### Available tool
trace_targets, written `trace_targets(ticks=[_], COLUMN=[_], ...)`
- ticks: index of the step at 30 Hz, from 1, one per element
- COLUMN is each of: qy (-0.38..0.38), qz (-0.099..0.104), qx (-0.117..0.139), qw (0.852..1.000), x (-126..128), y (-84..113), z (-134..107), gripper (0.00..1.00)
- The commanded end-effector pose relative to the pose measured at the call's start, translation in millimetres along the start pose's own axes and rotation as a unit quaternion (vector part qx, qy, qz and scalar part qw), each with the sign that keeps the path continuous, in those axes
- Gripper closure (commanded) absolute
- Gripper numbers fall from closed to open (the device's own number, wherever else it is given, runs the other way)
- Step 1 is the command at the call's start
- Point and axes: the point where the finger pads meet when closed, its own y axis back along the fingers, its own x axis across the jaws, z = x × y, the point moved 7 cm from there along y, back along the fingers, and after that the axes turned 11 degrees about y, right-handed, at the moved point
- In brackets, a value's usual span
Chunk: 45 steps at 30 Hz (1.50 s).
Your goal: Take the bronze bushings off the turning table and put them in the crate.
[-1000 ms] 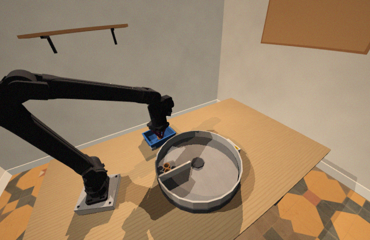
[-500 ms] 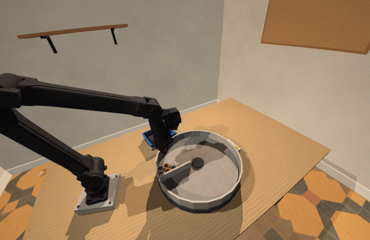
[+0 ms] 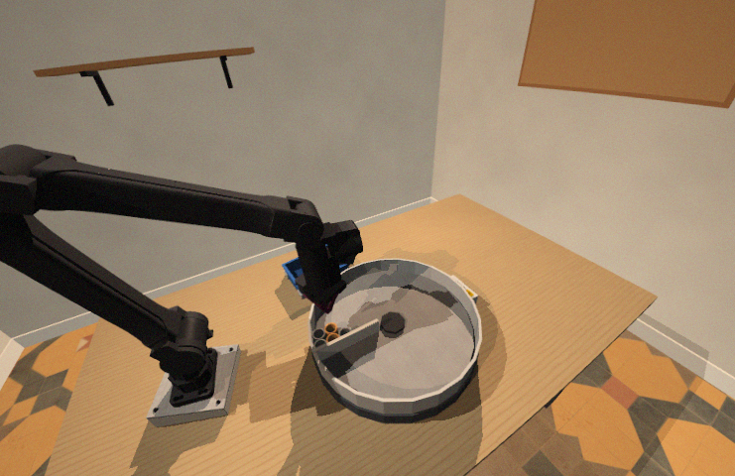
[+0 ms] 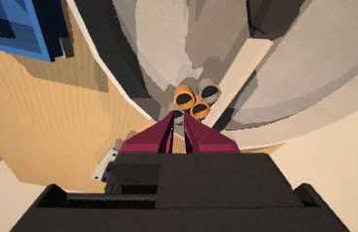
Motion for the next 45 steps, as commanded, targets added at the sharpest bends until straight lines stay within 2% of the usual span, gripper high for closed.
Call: trace_targets(ticks=[1,31,40,45], qy=[0.007,0.007,0.004,0.005], qz=[0.003,0.003,-0.003,0.003], qx=[0.002,0.002,-0.005,0.002], qw=[1.000,1.000,1.000,1.000], x=[2.5,2.5,4.7,5.3], y=[-0.5,-0.5,2.8,-2.6], z=[-5.4,-5.4,-11.8,-11.1], gripper=[0.88,0.88,0.88,0.88])
